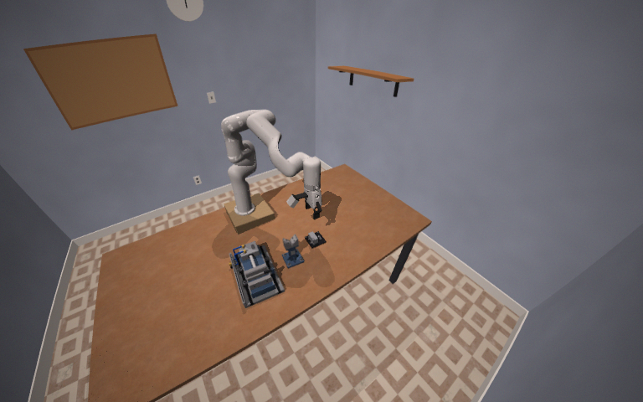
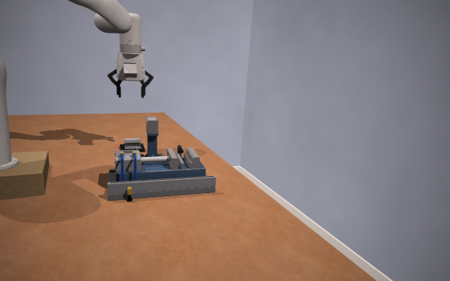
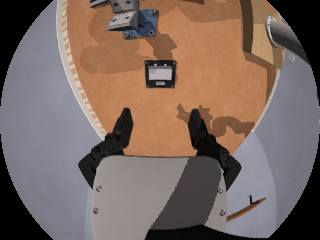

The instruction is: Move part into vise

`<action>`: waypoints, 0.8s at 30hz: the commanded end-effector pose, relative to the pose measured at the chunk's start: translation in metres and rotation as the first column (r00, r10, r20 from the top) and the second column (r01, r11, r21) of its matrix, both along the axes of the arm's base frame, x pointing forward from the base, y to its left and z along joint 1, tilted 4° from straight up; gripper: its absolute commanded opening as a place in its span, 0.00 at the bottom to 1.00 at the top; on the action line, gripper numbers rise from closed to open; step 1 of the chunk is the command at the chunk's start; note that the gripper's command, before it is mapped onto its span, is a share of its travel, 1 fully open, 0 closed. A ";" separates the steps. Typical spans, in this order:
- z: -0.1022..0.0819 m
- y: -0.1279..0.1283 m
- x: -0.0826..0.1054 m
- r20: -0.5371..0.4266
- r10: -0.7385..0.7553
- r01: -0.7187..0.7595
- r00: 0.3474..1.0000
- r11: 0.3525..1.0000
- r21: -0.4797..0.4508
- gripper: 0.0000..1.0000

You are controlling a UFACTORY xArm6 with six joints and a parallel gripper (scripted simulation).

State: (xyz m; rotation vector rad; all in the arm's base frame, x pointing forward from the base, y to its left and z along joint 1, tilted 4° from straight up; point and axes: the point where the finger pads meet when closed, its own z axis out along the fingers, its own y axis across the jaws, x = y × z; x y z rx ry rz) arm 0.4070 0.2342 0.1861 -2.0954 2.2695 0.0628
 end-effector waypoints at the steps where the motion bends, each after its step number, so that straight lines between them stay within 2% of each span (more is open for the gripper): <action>1: -0.005 0.001 0.001 0.004 0.000 0.000 1.000 1.000 0.002 0.89; 9: -0.016 0.002 0.001 0.004 0.000 0.000 1.000 1.000 0.002 0.89; 24: -0.050 0.004 0.002 0.004 0.000 0.000 1.000 1.000 0.002 0.89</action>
